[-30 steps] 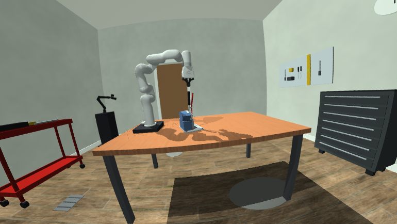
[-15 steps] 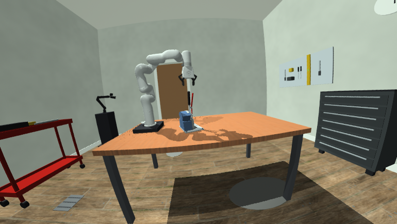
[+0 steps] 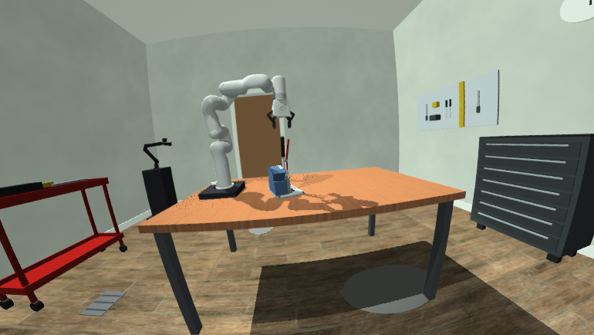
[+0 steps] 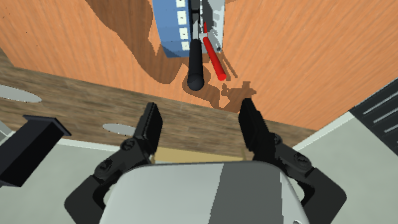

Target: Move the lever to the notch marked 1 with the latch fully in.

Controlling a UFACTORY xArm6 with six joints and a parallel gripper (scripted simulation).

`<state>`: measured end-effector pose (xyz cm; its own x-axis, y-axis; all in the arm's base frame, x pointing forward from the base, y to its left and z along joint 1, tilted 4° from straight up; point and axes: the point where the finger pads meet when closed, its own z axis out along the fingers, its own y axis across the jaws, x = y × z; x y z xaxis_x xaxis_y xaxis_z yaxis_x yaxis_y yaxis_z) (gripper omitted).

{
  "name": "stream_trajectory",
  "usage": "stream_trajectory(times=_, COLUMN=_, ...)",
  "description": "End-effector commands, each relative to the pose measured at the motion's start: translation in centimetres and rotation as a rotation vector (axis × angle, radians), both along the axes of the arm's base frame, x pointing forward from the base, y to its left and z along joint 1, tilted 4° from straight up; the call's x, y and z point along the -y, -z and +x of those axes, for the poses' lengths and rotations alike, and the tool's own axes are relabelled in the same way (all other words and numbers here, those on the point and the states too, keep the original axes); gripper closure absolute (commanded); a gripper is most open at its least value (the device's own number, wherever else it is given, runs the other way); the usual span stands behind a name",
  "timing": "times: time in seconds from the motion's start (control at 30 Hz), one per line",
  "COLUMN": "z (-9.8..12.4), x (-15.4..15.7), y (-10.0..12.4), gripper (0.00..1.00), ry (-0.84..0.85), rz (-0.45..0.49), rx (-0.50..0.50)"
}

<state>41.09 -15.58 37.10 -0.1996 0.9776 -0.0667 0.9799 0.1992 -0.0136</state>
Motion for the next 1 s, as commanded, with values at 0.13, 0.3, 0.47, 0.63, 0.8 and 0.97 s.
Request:
stream_trajectory(times=0.13, z=0.04, x=0.01, y=-0.17, gripper=0.01, ry=0.0, rz=-0.001, rx=0.004)
stream_trajectory(times=0.3, z=0.05, x=0.01, y=-0.15, gripper=0.01, ry=0.0, rz=-0.001, rx=0.004)
stream_trajectory(times=0.47, z=0.05, x=0.02, y=-0.1, gripper=0.01, ry=0.0, rz=-0.001, rx=0.004)
stream_trajectory(times=0.63, z=0.06, x=0.03, y=0.06, gripper=0.01, ry=0.0, rz=-0.001, rx=0.005)
stream_trajectory(times=0.8, z=0.08, x=0.06, y=0.34, gripper=0.01, ry=-0.001, rz=-0.001, rx=0.005)
stream_trajectory(times=0.97, z=0.1, x=0.09, y=0.72, gripper=0.01, ry=-0.001, rz=-0.001, rx=0.005)
